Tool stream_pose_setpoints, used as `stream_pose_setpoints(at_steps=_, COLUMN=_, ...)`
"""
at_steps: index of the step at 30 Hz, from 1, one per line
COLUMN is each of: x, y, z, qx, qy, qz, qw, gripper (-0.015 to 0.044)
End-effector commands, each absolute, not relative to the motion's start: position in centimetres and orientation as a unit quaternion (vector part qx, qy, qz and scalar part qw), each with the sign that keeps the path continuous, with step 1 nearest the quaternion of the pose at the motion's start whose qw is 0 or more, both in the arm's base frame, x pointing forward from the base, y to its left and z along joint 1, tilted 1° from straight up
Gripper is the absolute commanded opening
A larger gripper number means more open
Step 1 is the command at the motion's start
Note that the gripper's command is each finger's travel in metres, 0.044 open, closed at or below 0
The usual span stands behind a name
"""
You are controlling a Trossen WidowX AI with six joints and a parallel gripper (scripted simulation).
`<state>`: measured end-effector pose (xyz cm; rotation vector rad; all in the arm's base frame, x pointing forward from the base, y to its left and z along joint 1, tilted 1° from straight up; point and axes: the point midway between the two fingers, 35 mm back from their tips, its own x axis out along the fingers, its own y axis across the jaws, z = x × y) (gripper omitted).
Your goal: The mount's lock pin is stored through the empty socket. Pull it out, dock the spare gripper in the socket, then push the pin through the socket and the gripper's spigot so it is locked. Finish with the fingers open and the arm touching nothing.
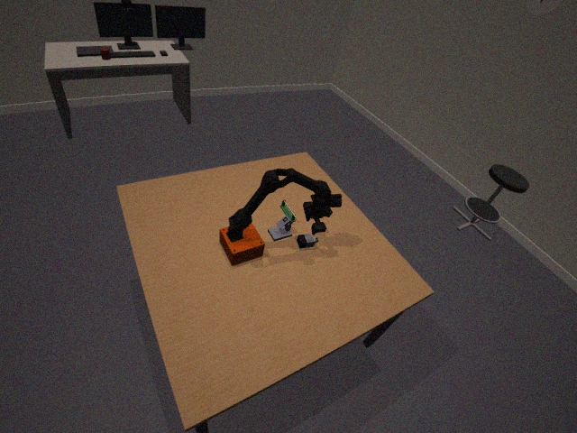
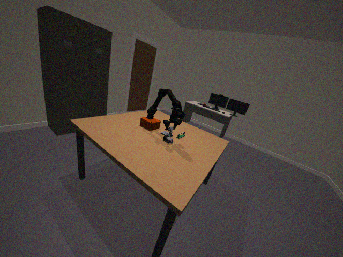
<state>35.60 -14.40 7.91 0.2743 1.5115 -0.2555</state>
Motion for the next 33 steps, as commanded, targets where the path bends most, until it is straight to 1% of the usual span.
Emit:
stream_pose_setpoints(at_steps=1, x=35.8, y=-14.5, z=7.1, qx=0.12, qy=0.68, qz=-0.115, qw=0.714, gripper=0.044)
stream_pose_setpoints(at_steps=9, x=36.0, y=-14.5, z=1.5, qx=0.121, qy=0.68, qz=-0.115, qw=0.714, gripper=0.044)
stream_pose_setpoints(at_steps=33, x=36.2, y=-14.5, z=-2.0, qx=0.121, qy=0.68, qz=-0.115, qw=0.714, gripper=0.044)
